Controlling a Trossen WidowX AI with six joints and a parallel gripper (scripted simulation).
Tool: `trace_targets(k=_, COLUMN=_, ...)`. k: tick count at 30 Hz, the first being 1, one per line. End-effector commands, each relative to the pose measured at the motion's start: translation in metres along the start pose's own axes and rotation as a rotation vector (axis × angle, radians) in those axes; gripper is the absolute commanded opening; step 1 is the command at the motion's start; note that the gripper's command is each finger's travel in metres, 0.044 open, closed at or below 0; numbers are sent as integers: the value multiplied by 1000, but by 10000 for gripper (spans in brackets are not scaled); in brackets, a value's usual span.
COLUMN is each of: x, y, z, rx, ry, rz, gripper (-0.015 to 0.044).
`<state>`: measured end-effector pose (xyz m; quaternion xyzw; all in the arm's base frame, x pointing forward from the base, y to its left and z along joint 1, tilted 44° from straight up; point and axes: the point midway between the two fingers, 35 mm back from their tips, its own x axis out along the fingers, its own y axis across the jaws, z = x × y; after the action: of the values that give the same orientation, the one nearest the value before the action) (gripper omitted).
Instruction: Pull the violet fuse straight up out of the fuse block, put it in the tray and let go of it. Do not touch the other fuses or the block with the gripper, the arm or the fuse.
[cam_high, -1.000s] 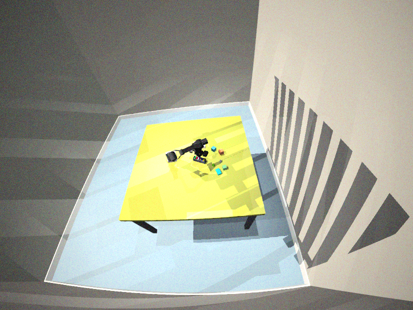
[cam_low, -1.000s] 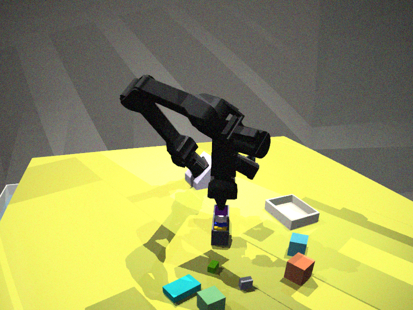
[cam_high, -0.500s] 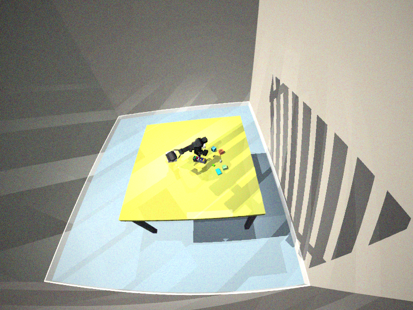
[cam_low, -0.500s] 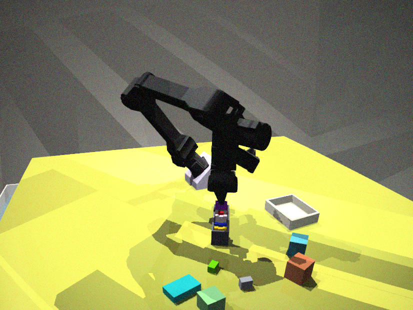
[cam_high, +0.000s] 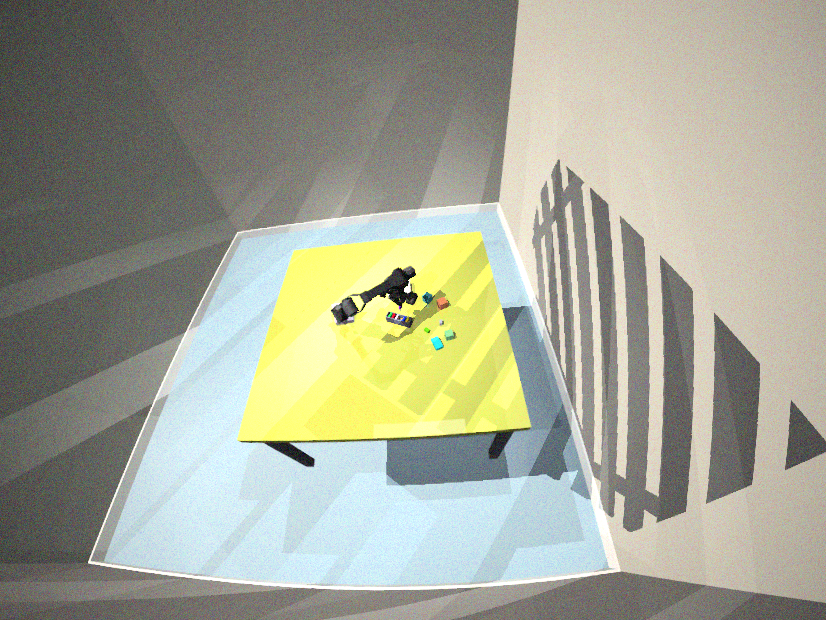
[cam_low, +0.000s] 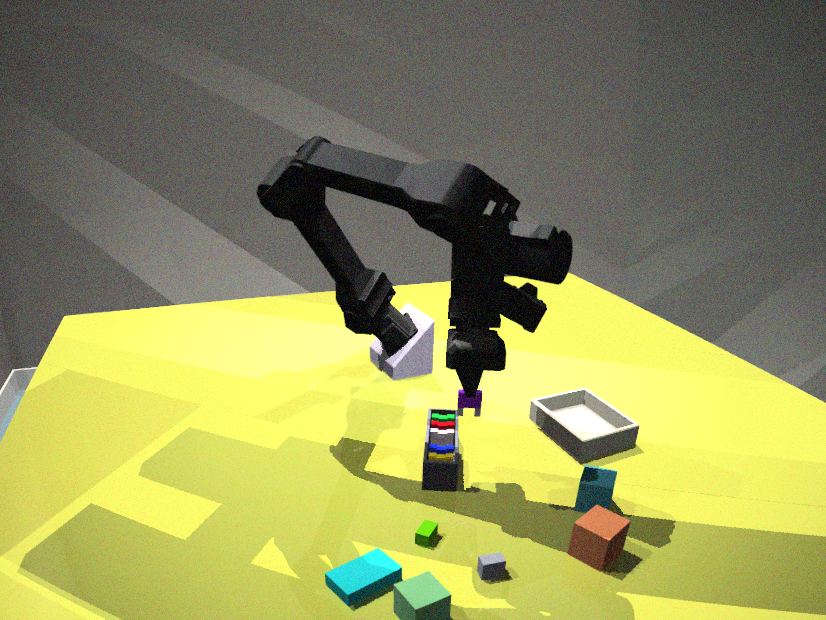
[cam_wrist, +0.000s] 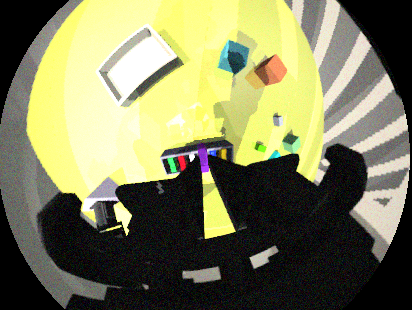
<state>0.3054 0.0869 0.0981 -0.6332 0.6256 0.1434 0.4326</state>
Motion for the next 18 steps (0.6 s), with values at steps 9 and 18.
trace_targets(k=9, x=-3, y=24, z=69, rx=-3, ry=-9, rz=10, gripper=0)
trace_targets(k=18, x=-2, y=52, z=118, rx=-2, ry=-9, rz=11, gripper=0)
